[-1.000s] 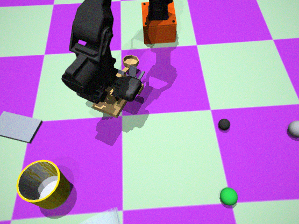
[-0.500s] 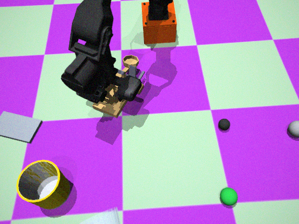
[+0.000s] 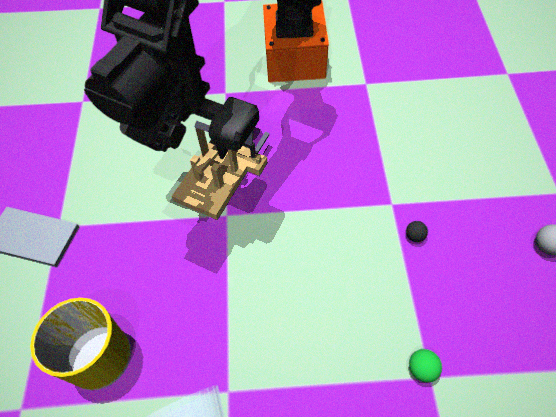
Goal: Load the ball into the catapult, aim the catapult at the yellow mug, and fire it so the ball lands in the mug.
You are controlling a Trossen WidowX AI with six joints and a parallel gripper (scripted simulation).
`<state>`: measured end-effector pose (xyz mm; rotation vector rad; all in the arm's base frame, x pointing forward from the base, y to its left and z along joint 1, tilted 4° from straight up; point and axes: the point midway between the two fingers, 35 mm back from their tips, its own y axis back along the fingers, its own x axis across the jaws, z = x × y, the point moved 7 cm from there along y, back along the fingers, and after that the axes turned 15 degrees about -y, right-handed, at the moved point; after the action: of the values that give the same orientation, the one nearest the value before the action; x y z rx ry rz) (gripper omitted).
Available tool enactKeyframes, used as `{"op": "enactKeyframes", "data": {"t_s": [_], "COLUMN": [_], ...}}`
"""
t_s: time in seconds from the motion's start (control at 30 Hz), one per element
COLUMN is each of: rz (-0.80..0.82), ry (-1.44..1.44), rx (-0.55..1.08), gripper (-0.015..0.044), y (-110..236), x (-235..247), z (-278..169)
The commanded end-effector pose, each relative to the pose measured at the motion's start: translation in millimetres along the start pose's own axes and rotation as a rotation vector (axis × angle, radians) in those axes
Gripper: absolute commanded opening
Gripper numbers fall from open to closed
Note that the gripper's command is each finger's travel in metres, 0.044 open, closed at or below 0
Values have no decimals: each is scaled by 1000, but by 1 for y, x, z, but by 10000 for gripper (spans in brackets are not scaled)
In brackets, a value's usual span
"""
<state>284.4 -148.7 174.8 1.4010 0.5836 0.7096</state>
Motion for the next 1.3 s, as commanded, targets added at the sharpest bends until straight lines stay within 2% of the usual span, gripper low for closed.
{"op": "enactKeyframes", "data": {"t_s": [0.0, 0.1, 0.17, 1.27], "rz": [-1, -1, -1, -1], "ry": [1, 1, 1, 1], "rx": [9, 9, 9, 10], "gripper": [440, 440, 440, 440], "y": [2, -32, -42, -89], "x": [-2, -1, -2, -2], "z": [-4, -4, -4, -4]}}
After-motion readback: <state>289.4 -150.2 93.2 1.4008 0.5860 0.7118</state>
